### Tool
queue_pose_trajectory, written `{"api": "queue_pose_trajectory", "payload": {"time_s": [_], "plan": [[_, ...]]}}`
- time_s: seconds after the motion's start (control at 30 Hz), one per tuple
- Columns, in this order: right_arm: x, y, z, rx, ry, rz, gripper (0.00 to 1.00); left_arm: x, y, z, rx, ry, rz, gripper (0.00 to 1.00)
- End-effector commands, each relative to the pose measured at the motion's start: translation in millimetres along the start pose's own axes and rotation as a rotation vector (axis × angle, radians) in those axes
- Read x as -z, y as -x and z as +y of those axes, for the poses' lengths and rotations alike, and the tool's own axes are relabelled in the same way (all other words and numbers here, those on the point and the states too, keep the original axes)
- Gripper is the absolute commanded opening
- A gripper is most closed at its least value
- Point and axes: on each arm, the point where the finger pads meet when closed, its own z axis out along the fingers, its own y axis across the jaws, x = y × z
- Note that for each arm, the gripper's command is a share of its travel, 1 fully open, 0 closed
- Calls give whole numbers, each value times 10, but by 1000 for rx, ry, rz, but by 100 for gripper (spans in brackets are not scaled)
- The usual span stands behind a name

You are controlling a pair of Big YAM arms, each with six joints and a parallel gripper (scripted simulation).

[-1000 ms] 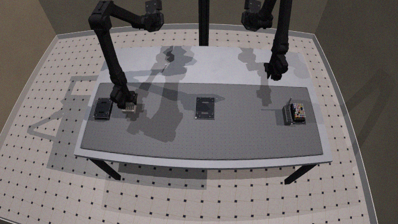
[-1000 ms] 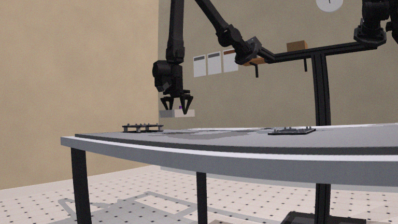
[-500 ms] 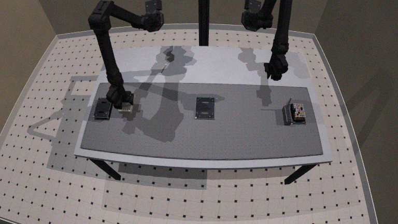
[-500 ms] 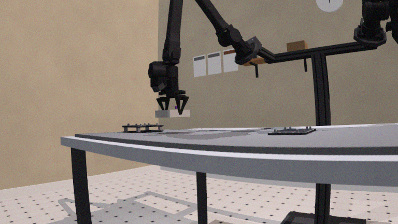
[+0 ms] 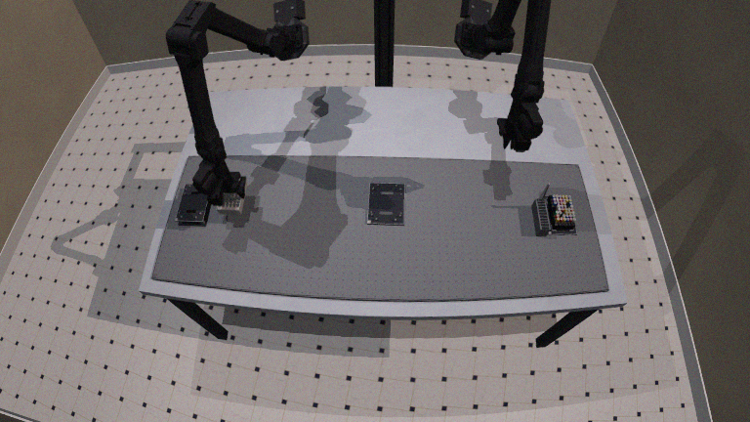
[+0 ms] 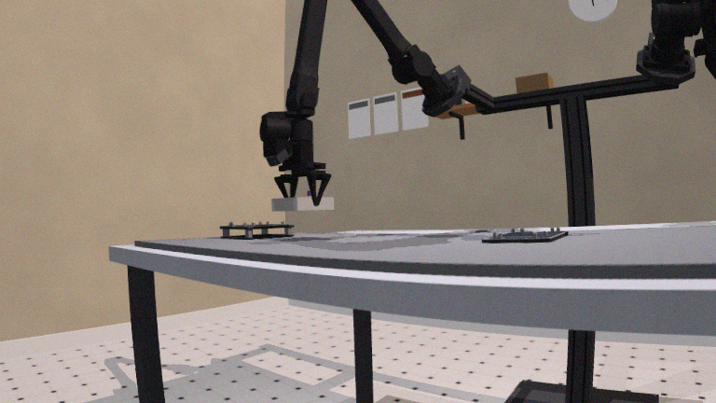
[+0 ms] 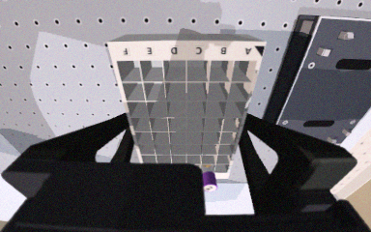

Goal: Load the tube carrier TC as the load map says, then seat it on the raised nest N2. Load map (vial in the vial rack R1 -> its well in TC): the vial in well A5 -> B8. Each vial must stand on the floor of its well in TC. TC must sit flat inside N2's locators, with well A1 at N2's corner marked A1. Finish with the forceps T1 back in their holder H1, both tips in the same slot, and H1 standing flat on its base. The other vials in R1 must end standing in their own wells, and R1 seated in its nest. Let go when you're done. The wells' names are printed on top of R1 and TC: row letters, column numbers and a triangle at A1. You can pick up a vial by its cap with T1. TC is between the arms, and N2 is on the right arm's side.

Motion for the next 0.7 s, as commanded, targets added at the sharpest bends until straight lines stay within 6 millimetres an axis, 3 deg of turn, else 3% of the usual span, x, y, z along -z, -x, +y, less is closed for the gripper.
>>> {"api": "queue_pose_trajectory", "payload": {"time_s": [0.0, 0.37, 0.67], "plan": [[107, 147, -128, 15, -19, -29, 0, 19, 68, 30, 15, 6, -12, 23], [-26, 13, -269, 13, -5, 4, 0, 19, 68, 30, 15, 6, -12, 23], [-24, 4, -388, 12, -5, 5, 0, 19, 68, 30, 15, 6, -12, 23]]}}
